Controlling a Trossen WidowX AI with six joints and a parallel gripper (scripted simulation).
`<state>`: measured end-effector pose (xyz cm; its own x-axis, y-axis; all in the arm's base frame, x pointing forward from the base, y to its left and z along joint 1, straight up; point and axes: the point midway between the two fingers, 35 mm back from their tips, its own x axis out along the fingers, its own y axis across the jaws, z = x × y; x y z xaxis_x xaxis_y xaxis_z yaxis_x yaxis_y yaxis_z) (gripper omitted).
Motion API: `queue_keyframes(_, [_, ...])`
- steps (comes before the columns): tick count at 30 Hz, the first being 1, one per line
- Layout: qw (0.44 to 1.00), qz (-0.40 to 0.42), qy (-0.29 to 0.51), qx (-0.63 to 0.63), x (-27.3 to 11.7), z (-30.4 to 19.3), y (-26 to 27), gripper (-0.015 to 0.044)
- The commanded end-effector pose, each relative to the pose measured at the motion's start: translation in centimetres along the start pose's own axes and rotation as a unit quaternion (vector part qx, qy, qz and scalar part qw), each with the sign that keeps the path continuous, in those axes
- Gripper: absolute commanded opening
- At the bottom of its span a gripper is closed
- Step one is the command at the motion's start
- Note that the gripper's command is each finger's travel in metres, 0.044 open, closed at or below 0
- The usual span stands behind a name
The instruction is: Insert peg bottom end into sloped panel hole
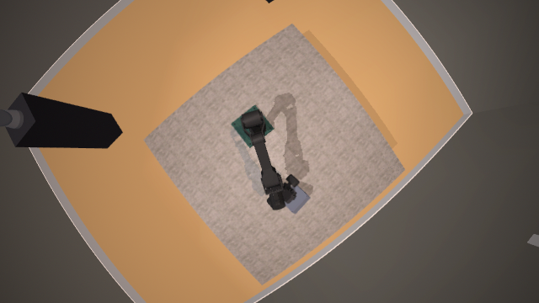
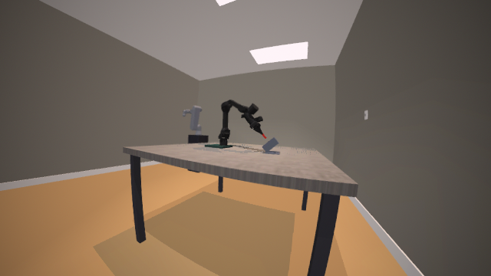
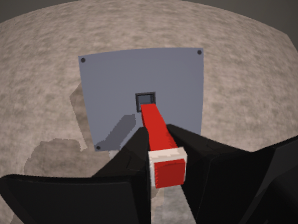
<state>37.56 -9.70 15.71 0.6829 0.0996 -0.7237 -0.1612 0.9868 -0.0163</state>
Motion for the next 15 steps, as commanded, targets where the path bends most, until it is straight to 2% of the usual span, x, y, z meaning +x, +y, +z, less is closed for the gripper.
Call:
queue_keyframes(1, [1.000,-0.002,0.001,0.002,0.5,-0.1,-0.1,0.0000])
queue_keyframes(15, [1.000,-0.002,0.000,0.002,2.2,-0.1,-0.1,0.0000])
